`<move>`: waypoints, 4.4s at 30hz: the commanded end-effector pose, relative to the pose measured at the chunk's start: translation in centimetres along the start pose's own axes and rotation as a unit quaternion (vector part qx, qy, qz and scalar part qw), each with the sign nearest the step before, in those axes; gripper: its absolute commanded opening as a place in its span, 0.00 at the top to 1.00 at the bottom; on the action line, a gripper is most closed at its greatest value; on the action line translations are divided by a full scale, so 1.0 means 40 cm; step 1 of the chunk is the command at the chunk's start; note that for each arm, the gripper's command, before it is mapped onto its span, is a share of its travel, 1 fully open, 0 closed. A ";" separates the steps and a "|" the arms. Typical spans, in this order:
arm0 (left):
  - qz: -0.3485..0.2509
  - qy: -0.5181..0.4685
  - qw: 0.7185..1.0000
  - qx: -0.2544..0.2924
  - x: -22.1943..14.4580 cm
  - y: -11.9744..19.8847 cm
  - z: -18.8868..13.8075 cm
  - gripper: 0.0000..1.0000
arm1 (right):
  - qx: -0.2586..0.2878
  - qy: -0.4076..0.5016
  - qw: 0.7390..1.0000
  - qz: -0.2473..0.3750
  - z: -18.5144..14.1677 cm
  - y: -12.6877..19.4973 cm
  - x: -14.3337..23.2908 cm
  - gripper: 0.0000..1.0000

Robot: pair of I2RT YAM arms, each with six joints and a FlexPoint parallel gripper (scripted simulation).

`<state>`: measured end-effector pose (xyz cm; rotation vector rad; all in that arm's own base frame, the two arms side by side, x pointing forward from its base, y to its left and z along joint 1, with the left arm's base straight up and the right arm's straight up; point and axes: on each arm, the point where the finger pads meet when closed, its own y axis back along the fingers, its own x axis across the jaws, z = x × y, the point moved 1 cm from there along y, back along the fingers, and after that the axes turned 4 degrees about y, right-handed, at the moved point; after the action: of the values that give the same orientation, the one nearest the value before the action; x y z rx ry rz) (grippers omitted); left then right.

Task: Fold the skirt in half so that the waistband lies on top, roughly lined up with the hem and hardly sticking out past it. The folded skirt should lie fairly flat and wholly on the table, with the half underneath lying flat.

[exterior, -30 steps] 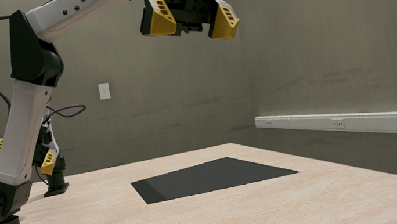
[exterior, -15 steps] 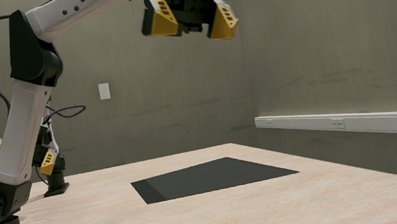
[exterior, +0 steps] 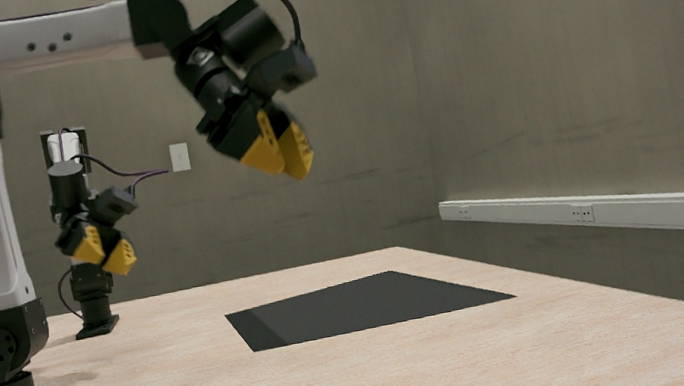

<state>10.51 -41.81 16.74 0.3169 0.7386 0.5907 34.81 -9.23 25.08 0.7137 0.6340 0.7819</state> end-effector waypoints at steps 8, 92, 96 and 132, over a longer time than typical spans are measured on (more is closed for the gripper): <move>0.295 0.090 0.950 0.056 0.292 0.053 0.029 0.52 | -0.013 0.161 0.962 0.220 -0.135 0.026 0.192 0.52; 0.434 0.141 0.886 0.086 0.826 0.103 -0.008 0.52 | 0.031 0.260 0.915 0.307 -0.677 -0.081 0.601 0.52; 0.434 0.141 0.886 0.086 0.826 0.103 -0.008 0.52 | 0.031 0.260 0.915 0.307 -0.677 -0.081 0.601 0.52; 0.435 0.143 0.885 0.086 0.835 0.101 -0.018 0.59 | 0.030 0.259 0.915 0.308 -0.682 -0.089 0.605 0.59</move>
<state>28.21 -18.32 1.97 0.7372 0.9027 1.4681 29.71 16.98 1.96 0.7521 0.9242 1.5710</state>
